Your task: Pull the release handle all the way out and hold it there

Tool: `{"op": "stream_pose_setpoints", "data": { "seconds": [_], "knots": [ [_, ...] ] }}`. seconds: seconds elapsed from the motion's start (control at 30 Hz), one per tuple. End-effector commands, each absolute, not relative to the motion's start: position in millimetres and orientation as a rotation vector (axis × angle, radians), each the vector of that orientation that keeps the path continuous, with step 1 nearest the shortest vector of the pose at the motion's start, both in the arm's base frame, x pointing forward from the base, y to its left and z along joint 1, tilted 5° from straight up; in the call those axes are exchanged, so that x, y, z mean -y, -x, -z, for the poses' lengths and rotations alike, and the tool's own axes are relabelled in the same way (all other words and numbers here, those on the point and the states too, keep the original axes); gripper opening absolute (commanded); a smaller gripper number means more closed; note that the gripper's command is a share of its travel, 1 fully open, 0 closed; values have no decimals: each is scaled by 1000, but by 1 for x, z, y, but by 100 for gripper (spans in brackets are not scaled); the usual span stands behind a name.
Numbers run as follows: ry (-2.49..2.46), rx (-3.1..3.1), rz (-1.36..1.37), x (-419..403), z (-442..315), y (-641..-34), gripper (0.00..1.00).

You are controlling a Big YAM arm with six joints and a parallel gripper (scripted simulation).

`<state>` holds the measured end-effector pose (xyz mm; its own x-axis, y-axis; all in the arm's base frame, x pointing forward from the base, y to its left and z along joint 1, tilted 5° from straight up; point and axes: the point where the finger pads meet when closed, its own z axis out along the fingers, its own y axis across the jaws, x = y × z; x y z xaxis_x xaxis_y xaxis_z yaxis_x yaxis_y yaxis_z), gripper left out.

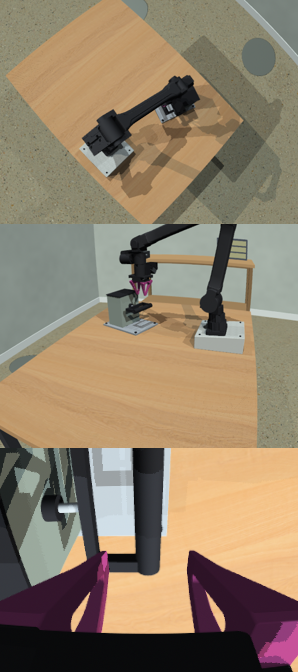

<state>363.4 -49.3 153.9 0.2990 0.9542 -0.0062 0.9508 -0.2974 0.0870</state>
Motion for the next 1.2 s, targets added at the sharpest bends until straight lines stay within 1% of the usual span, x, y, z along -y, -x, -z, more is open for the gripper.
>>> {"op": "stream_pose_setpoints", "data": {
  "seconds": [0.0, 0.5, 1.17],
  "knots": [
    [-2444, -1776, -136, 51, -175, -385, 48],
    [-2444, -1776, -136, 51, -171, -386, 48],
    [-2444, -1776, -136, 52, -148, -389, 48]
  ]
}}
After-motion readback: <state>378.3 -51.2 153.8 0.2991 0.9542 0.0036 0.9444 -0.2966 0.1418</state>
